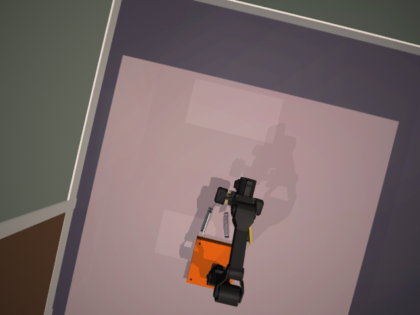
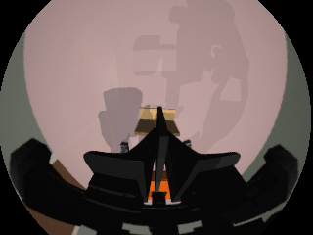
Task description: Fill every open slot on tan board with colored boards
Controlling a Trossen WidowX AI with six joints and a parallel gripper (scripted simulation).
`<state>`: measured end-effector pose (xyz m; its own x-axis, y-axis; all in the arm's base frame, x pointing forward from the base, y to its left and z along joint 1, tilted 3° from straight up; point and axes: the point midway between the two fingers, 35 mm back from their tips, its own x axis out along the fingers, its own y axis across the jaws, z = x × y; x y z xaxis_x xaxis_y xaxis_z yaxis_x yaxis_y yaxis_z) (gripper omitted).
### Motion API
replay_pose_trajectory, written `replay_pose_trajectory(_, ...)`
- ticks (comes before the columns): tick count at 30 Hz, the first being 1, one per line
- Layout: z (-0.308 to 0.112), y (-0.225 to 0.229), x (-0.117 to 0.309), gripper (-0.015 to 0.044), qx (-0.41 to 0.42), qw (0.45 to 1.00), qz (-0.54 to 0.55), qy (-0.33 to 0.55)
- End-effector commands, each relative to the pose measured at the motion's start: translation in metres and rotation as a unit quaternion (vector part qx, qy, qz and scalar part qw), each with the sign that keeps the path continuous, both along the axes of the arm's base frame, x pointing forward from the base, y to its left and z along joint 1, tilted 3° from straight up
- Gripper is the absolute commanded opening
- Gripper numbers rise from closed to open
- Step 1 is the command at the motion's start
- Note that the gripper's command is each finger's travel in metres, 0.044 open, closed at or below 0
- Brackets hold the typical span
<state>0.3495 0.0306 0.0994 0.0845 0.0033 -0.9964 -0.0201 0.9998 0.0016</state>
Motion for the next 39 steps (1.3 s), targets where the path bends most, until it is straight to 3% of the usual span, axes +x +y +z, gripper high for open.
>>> replay_pose_trajectory(1, -0.003, 0.0, -0.001, 0.0, 0.002, 1.0, -0.002, 0.002)
replay_pose_trajectory(39, -0.025, 0.0, 0.001, 0.0, 0.002, 1.0, -0.002, 0.002)
